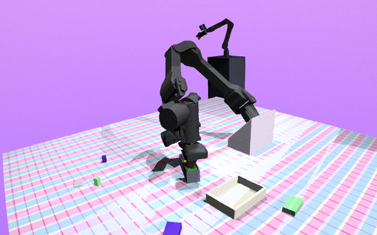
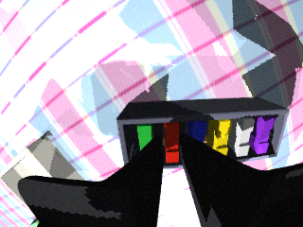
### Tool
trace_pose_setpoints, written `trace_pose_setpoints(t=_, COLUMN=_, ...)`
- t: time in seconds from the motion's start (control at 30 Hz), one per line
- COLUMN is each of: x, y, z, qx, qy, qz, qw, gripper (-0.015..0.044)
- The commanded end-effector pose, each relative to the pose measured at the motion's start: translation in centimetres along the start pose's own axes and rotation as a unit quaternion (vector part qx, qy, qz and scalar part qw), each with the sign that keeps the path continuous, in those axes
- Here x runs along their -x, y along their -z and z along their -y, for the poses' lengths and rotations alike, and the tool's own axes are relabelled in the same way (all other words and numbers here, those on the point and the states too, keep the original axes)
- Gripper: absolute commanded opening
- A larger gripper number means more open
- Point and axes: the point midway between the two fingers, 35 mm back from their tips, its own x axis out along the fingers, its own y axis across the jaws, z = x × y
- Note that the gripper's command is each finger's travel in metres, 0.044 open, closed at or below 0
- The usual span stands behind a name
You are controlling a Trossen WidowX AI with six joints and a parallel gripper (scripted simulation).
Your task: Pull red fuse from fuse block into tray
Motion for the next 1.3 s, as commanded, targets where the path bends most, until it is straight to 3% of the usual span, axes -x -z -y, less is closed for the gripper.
trace_pose_setpoints(t=0.0, x=0.0, y=0.0, z=0.0, qx=0.0, qy=0.0, qz=0.0, qw=1.0, gripper=0.0044)
trace_pose_setpoints(t=0.23, x=0.0, y=0.0, z=0.0, qx=0.0, qy=0.0, qz=0.0, qw=1.0, gripper=0.0)
trace_pose_setpoints(t=1.27, x=1.3, y=0.0, z=-0.1, qx=0.001, qy=0.0, qz=0.0, qw=1.0, gripper=0.0)
